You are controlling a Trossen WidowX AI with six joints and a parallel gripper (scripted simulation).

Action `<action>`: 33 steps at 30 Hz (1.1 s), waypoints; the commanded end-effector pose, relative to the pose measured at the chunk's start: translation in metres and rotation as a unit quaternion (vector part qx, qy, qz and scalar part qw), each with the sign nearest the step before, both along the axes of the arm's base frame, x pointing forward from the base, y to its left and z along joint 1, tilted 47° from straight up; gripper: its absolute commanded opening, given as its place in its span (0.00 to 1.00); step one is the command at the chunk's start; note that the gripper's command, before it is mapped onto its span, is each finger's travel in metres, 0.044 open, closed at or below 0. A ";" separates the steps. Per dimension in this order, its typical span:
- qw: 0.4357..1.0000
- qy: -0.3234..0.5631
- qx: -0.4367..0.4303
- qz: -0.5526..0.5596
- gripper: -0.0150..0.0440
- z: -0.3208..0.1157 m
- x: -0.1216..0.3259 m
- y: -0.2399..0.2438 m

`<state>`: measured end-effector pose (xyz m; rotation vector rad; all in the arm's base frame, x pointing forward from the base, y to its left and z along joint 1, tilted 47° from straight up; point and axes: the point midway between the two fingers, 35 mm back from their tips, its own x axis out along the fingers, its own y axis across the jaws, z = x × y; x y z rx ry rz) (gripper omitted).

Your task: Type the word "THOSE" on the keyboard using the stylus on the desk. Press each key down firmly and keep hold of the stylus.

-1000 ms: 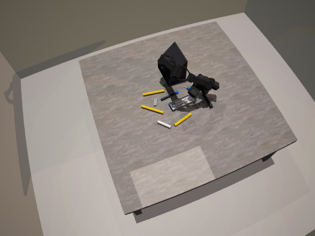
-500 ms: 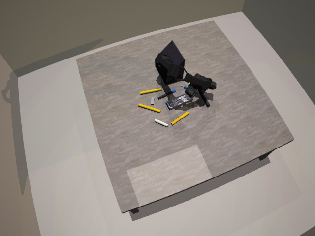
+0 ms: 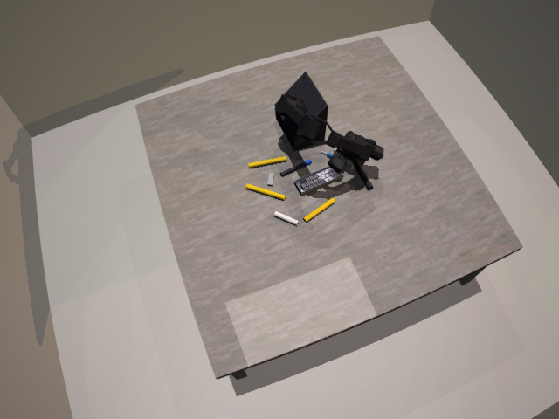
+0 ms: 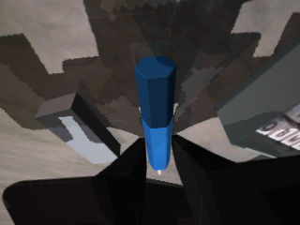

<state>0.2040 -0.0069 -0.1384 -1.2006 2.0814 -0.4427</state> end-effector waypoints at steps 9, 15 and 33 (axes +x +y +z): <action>1.000 0.000 0.000 0.000 0.25 0.001 0.000 0.001; 1.000 0.000 0.001 0.000 0.25 0.018 0.000 0.019; 0.996 -0.024 0.085 0.001 0.25 0.022 -0.005 0.033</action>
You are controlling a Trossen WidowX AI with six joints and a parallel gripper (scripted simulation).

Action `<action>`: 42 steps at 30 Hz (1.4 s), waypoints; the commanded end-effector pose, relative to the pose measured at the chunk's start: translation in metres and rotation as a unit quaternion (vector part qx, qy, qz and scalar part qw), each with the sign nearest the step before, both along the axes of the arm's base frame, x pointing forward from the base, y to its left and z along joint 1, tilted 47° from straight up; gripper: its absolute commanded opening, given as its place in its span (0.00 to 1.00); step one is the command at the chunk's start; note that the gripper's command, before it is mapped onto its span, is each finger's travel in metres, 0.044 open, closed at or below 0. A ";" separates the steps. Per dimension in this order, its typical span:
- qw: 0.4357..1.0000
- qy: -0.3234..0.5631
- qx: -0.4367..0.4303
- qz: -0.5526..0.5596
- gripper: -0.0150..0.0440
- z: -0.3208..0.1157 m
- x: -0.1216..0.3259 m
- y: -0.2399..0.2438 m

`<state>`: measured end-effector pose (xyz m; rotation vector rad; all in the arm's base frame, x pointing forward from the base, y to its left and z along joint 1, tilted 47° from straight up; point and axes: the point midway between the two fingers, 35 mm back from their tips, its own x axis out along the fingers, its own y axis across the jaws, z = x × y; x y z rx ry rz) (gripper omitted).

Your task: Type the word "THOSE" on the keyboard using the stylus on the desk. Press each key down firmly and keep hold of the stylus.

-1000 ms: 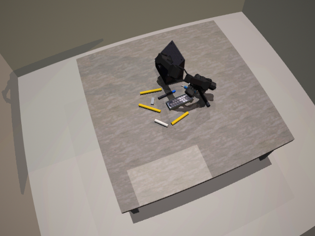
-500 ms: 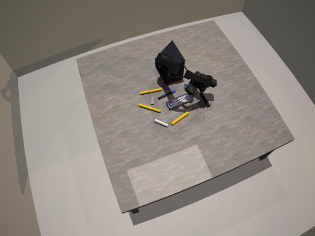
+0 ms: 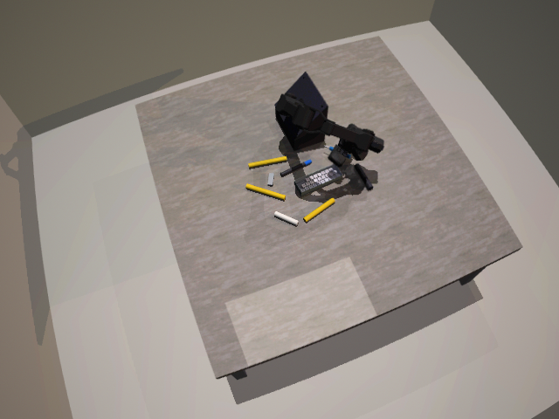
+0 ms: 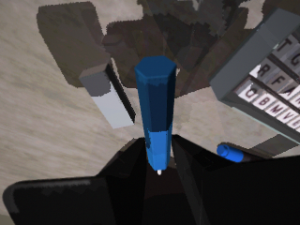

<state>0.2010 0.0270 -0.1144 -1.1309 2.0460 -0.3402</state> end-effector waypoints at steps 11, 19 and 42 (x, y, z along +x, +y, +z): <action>0.987 -0.056 0.151 0.014 0.25 -0.012 0.003 0.000; 0.967 -0.099 0.230 0.043 0.25 -0.014 0.010 0.003; 0.869 -0.248 0.380 0.196 0.25 0.015 0.040 0.011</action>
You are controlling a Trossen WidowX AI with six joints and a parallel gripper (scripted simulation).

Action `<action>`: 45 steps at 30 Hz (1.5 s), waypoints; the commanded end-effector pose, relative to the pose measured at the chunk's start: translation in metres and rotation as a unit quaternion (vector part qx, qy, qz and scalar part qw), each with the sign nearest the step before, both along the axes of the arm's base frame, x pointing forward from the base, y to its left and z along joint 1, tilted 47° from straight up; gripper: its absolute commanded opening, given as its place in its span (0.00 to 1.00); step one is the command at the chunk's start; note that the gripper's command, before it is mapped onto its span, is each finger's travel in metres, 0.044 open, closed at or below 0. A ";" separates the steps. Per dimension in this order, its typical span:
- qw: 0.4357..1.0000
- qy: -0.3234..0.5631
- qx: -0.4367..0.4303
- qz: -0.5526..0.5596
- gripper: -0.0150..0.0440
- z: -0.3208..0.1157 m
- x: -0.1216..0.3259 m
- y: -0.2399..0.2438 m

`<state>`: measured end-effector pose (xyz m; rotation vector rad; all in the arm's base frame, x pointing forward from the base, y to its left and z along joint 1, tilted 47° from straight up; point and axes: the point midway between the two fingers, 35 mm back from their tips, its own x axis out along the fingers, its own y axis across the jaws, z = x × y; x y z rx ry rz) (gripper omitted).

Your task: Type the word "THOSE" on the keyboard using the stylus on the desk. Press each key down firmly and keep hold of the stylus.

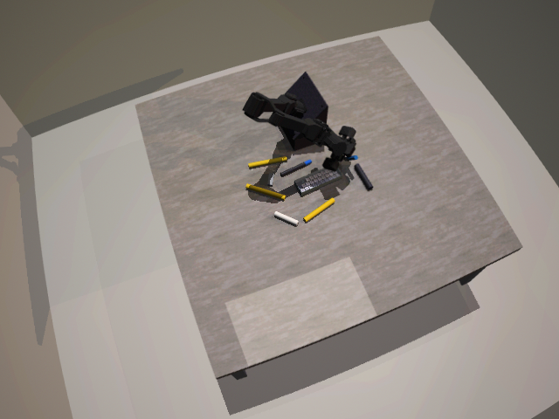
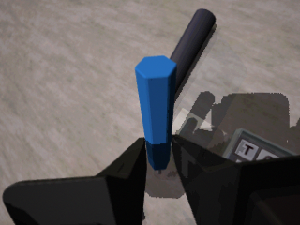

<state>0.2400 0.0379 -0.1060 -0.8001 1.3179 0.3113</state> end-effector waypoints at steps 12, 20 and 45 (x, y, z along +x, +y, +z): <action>0.983 -0.150 0.047 0.100 0.25 0.042 0.011 0.000; 0.958 -0.239 0.045 0.152 0.25 0.072 0.011 -0.002; 0.952 -0.255 0.043 0.162 0.25 0.057 0.011 -0.025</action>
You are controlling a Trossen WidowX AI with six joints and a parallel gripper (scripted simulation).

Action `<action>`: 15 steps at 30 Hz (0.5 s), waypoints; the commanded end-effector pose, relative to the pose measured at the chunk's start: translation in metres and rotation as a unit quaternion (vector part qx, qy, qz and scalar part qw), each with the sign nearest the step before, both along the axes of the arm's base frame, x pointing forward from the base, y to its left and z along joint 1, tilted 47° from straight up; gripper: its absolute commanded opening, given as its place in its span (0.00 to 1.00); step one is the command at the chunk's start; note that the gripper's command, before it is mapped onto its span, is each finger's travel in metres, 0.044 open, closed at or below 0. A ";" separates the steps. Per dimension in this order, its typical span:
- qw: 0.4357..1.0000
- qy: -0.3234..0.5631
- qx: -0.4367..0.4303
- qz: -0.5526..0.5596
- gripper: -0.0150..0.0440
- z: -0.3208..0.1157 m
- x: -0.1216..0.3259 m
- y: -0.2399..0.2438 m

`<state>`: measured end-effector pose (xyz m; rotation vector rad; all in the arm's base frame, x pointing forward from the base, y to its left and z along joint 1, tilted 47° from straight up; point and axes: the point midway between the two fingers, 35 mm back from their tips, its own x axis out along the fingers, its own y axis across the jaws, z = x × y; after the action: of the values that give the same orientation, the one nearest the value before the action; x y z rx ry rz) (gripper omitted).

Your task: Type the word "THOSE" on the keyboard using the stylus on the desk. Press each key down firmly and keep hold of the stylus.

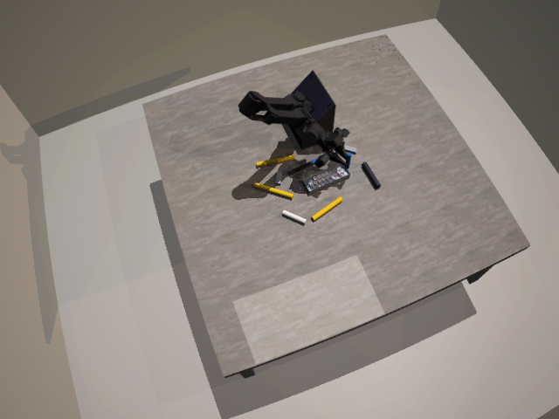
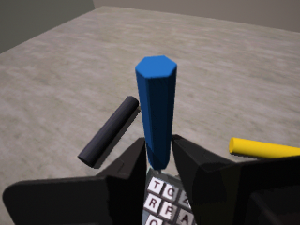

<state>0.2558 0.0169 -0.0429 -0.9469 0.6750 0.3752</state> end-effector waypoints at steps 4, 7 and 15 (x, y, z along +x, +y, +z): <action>1.000 0.006 0.000 0.003 0.25 -0.009 -0.005 -0.007; 1.000 0.006 0.000 0.003 0.25 -0.009 -0.005 -0.007; 1.000 0.006 0.000 0.003 0.25 -0.009 -0.005 -0.007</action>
<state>0.2525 0.0091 -0.0504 -0.9474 0.6817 0.3770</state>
